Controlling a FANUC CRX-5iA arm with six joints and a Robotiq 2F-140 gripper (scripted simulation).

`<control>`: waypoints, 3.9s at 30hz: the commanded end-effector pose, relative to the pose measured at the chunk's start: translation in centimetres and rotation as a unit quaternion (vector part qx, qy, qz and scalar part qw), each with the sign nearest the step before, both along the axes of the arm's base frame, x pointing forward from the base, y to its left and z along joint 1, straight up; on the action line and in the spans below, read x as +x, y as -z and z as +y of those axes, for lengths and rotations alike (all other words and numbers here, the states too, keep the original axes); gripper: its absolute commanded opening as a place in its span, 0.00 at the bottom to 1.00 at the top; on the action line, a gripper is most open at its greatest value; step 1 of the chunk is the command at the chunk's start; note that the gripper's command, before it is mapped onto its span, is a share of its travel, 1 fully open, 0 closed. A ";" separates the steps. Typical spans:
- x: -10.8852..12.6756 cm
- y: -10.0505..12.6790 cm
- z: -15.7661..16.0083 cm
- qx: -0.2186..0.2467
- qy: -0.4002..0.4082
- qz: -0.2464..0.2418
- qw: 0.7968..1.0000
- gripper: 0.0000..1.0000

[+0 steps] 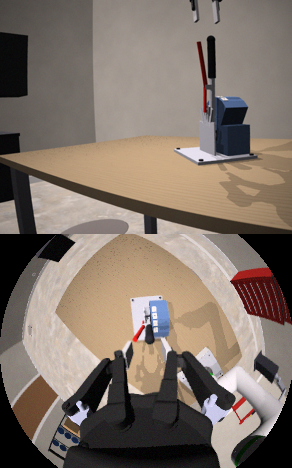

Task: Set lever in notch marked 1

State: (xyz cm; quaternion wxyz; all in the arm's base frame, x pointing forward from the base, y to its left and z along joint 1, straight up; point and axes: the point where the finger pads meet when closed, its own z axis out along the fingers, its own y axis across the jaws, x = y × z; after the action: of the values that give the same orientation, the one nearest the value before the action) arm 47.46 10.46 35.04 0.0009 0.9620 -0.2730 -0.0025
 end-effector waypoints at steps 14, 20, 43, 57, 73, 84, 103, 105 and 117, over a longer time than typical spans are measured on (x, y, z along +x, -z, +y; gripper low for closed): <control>0.0 0.0 0.0 0.000 0.000 0.000 1.000 0.57; 0.0 0.0 0.0 0.000 0.000 0.000 1.000 0.57; 0.0 0.3 0.0 0.000 0.000 0.000 1.000 0.57; 0.0 1.3 0.0 0.000 0.000 0.000 1.000 0.57; 0.0 2.5 0.0 0.000 0.000 0.000 1.000 0.57; 0.0 2.9 0.0 0.000 0.000 0.000 1.000 0.57; 0.0 3.0 0.0 0.000 0.000 0.000 1.000 0.57; 0.0 3.0 0.0 0.000 0.000 0.000 1.000 0.57; 0.0 3.0 0.0 0.000 0.000 0.000 1.000 0.57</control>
State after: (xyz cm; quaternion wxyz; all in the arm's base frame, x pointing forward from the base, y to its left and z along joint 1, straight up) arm 47.47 10.46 32.01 0.0009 0.9620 -0.2730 -0.0025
